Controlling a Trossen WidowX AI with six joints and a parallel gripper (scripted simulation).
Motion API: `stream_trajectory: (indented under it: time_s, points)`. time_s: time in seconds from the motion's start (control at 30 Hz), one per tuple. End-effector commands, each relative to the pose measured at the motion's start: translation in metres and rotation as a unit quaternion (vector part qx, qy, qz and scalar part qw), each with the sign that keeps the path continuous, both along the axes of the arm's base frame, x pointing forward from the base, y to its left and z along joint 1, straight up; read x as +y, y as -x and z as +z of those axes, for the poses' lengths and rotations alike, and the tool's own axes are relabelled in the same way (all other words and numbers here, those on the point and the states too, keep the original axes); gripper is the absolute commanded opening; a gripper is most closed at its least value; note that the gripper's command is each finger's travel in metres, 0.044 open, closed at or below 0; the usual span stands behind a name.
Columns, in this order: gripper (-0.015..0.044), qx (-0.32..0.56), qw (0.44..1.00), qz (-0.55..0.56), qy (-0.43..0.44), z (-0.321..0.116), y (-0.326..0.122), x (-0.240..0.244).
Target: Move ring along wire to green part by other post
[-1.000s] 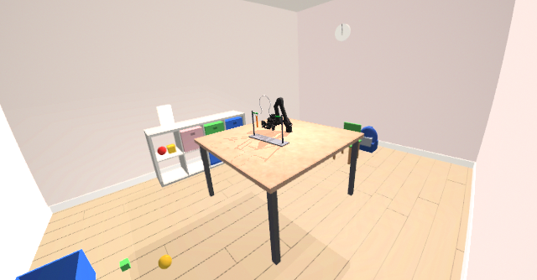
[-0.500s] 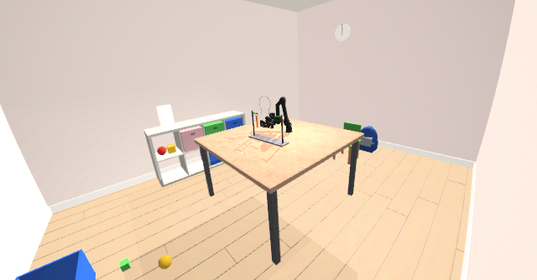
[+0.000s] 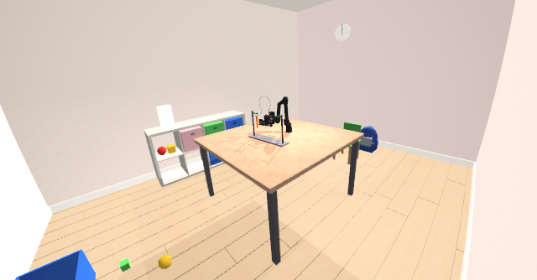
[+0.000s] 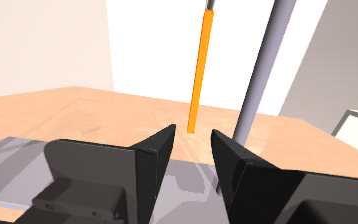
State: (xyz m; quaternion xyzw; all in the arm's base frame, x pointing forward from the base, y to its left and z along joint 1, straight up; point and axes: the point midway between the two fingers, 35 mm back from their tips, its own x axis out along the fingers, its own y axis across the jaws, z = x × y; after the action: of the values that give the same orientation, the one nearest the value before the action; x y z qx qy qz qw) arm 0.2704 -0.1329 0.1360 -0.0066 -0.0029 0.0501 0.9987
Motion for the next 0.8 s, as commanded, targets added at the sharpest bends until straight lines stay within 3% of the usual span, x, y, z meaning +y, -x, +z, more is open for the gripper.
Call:
stream_trajectory:
  time_s: [0.0,0.77]
  points:
    - [0.016,-0.002,1.0,-0.002,-0.001,0.002,-0.007,-0.002]
    - [0.016,-0.003,1.0,-0.002,-0.001,0.004,-0.041,0.0]
